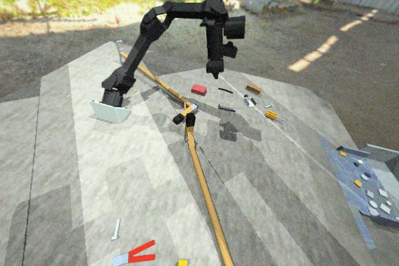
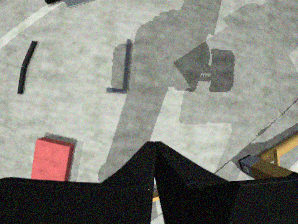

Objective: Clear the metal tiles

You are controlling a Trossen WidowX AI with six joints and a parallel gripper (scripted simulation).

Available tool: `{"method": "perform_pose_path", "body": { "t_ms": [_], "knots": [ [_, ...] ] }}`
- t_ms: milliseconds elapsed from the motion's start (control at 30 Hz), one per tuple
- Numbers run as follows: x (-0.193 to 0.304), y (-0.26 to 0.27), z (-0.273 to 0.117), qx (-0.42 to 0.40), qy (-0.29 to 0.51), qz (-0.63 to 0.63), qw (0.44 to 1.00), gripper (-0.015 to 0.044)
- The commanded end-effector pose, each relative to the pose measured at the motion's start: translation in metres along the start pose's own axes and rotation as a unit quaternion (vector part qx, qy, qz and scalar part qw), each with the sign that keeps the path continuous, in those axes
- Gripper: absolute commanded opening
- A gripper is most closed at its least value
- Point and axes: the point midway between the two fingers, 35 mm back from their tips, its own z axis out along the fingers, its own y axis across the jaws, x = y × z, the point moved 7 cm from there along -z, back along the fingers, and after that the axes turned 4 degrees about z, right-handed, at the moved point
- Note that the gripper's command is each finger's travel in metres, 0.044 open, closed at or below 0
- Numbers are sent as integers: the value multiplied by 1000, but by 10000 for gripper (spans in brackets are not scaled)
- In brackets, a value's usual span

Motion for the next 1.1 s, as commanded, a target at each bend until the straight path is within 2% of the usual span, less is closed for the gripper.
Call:
{"method": "perform_pose_path", "body": {
  "t_ms": [0, 1067],
  "knots": [
    [-10, -22, 5, 11, -2, 14, 1000, 0],
    [-52, -183, 26, 54, -36, 146, 987, 0]
  ]
}}
